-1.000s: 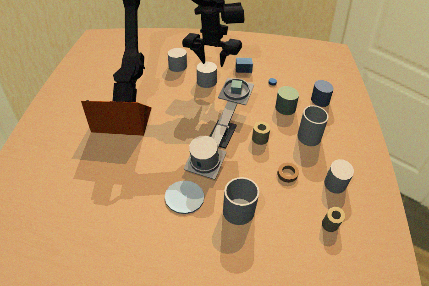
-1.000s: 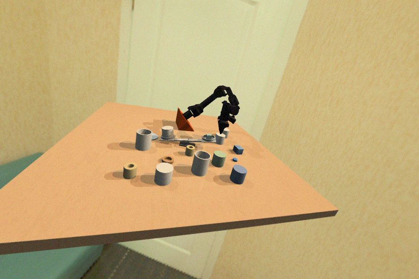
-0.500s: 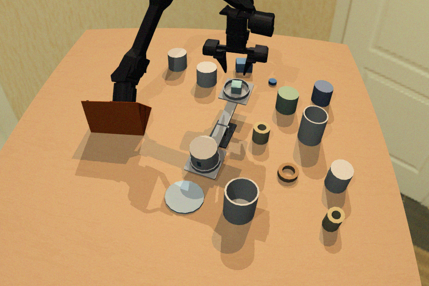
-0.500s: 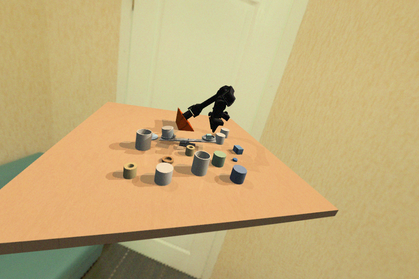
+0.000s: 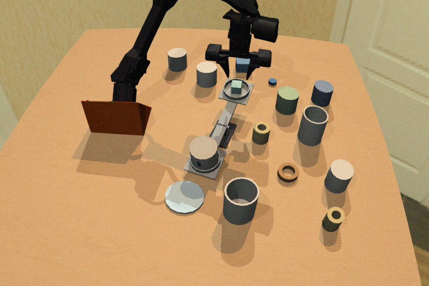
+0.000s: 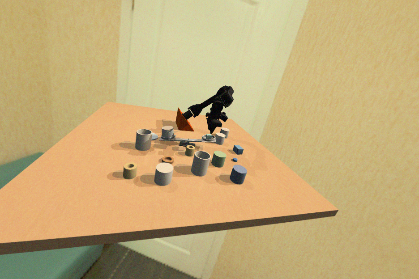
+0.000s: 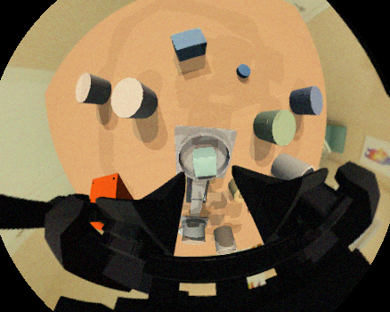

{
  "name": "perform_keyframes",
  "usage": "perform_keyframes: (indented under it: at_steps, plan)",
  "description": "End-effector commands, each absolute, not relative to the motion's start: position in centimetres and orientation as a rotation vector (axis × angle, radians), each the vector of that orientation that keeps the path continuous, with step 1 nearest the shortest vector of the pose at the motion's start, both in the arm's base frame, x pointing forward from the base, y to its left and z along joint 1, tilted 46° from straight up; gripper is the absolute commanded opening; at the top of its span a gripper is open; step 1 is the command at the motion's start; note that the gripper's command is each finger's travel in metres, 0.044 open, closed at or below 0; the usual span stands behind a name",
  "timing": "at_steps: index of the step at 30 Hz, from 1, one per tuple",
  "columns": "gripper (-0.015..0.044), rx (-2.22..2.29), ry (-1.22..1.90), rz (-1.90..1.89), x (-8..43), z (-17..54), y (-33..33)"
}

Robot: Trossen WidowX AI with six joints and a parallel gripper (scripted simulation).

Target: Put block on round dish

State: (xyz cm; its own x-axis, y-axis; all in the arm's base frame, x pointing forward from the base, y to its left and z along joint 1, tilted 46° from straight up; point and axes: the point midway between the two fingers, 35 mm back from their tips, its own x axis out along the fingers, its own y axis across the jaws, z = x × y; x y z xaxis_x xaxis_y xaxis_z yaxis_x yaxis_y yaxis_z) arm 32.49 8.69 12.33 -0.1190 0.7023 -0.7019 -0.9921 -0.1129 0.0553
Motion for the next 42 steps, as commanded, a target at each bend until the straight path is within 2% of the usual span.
perform_keyframes:
  at_steps: [1, 24, 28, 36, 40, 42]
  plan:
    - [0.026, -0.604, 0.634, 1.612, 32.3, 11.8, 9.0]
    - [0.026, -0.603, 0.632, 1.613, 31.9, 9.4, 11.5]
    - [0.0155, -0.603, 0.632, 1.613, 31.9, 9.4, 11.5]
    - [0.0102, -0.603, 0.632, 1.613, 31.9, 9.4, 11.5]
    - [0.0, -0.603, 0.634, 1.61, 32.1, 10.0, 10.9]
    - [0.0, -0.603, 0.636, 1.607, 32.4, 10.6, 10.2]
